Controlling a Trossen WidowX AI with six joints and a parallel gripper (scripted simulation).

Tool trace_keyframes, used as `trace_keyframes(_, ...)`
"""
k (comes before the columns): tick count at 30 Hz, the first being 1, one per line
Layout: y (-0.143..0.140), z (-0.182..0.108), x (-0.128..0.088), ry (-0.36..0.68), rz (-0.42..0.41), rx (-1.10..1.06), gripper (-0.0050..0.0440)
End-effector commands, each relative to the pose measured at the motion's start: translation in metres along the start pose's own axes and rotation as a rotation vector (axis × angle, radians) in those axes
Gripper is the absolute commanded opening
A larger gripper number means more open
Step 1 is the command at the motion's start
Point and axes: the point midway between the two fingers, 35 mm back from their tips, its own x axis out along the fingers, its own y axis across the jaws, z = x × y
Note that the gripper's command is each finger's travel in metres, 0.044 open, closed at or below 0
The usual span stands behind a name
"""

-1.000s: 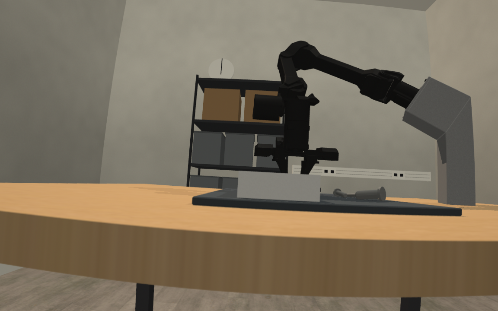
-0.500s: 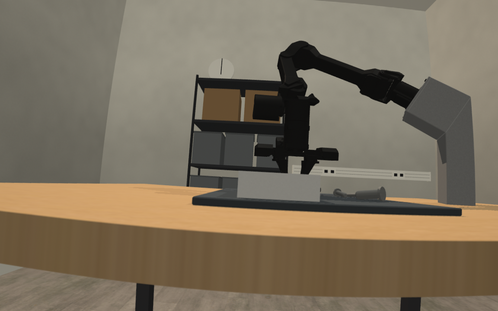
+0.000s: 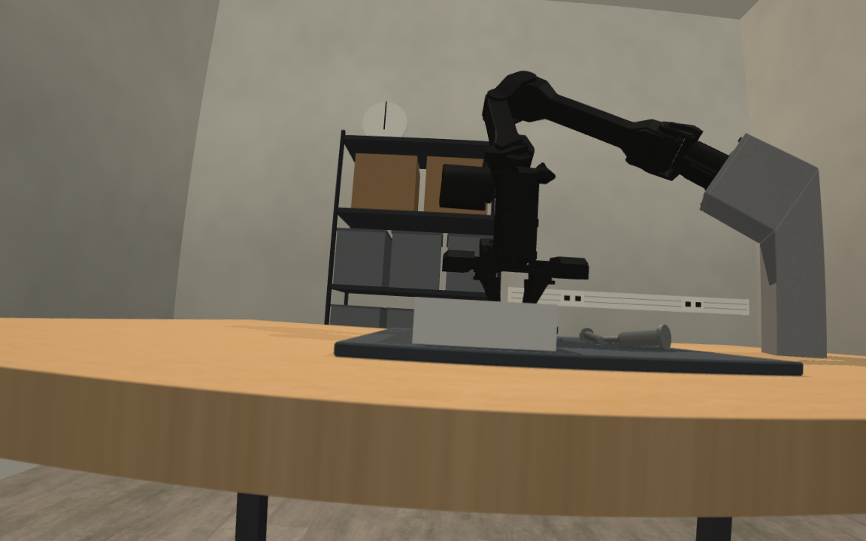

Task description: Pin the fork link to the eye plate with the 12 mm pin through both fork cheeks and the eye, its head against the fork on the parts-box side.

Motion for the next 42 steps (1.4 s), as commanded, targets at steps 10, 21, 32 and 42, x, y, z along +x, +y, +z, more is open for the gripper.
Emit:
trace_keyframes(10, 0.0027, -0.0001, -0.0008, 0.001, 0.004, 0.005, -0.005)
trace_keyframes(21, 0.0028, -0.0001, -0.0008, 0.001, 0.004, 0.005, -0.005)
trace_keyframes(32, 0.0028, -0.0001, -0.0008, 0.001, 0.004, 0.005, -0.005)
trace_keyframes(42, 0.0028, 0.0, -0.0008, 0.001, 0.004, 0.005, -0.005)
